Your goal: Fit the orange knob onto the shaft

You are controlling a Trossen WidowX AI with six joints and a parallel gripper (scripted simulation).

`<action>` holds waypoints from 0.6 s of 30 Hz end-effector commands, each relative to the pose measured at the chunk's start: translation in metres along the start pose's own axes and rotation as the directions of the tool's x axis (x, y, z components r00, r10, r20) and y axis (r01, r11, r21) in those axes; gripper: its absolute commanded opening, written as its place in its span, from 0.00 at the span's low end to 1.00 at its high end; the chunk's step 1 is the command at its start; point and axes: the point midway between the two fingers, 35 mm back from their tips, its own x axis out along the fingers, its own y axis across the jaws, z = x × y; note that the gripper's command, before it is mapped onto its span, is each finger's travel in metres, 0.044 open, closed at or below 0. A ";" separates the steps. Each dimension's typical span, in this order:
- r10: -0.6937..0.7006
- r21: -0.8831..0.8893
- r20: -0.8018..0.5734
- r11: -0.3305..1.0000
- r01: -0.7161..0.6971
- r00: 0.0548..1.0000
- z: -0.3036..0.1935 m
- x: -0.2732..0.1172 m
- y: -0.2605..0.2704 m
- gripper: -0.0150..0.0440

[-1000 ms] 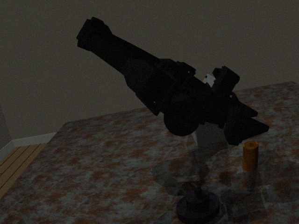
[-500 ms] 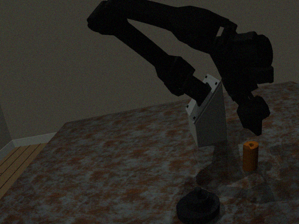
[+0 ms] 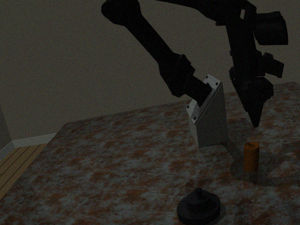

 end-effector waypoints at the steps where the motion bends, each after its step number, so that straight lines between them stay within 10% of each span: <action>1: -0.005 0.185 -0.005 0.983 0.006 1.000 0.000 0.000 -0.001 1.00; 10: -0.005 0.862 -0.005 0.506 0.007 1.000 0.000 0.000 -0.001 1.00; 18: -0.005 0.955 -0.005 0.297 0.006 1.000 0.000 0.001 -0.001 1.00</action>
